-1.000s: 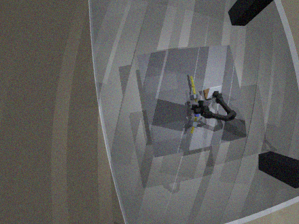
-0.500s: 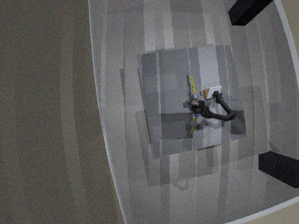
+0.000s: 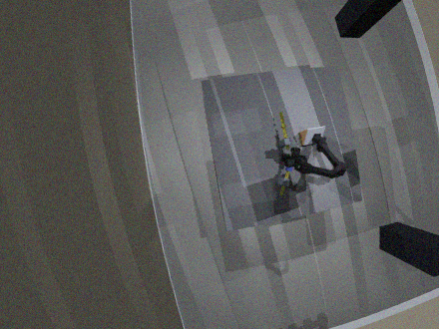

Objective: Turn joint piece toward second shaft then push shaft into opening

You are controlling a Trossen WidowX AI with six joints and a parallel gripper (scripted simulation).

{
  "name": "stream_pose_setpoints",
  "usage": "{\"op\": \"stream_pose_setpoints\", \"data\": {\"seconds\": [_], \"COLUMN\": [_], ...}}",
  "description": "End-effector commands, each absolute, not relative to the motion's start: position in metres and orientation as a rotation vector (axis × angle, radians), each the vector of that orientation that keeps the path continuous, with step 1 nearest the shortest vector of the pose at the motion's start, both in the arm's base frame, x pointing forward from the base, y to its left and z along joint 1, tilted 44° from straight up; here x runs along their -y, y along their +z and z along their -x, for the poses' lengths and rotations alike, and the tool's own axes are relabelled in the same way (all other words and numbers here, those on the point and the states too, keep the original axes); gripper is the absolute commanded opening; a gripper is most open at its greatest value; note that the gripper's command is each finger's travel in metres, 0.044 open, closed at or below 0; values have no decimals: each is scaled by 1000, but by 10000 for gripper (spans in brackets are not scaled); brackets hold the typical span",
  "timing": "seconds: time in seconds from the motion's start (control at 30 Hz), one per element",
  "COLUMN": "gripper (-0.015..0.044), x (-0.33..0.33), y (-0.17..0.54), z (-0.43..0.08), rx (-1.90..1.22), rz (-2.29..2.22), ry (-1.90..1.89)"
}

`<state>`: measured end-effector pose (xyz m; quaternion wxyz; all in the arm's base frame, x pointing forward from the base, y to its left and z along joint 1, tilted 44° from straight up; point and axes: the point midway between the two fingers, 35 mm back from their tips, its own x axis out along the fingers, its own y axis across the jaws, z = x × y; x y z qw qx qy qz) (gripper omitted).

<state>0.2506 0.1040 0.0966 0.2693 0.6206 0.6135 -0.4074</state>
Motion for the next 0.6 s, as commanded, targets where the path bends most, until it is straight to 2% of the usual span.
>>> {"op": "stream_pose_setpoints", "data": {"seconds": [0.0, 0.07, 0.57], "gripper": [42, 0, 0], "x": [-104, -104, -107], "y": [97, 97, 92], "z": [-251, -251, -257], "rx": [-1654, -1654, -1727], "rz": [-1673, -1673, -1680], "ry": [-1098, -1098, -885]}}
